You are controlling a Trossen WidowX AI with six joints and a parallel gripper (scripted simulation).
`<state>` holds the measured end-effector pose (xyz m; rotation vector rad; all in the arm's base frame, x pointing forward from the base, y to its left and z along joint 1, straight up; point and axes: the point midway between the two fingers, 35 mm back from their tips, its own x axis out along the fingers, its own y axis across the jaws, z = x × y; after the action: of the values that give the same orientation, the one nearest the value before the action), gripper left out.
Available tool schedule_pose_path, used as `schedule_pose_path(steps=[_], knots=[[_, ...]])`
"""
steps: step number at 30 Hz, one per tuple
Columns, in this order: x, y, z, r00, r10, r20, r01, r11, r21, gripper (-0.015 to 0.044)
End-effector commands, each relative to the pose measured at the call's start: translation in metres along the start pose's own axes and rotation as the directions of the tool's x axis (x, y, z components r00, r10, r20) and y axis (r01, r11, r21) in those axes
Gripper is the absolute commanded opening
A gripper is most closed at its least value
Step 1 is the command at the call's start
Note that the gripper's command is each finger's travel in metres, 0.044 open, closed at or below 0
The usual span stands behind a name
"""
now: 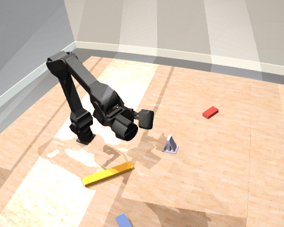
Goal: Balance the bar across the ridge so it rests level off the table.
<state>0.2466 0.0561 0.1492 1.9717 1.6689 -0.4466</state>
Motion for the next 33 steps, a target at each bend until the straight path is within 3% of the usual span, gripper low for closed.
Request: schedule_pose_path(steps=[1, 16, 33], knots=[[-0.002, 0.001, 0.005, 0.999, -0.004, 0.040, 0.008, 0.995, -0.097, 0.0315], [-0.015, 0.000, 0.031, 0.978, -0.024, 0.209, 0.128, 0.855, -0.502, 0.0315], [-0.034, -0.001, 0.058, 0.918, -0.049, 0.393, 0.363, 0.499, -0.787, 0.0315]])
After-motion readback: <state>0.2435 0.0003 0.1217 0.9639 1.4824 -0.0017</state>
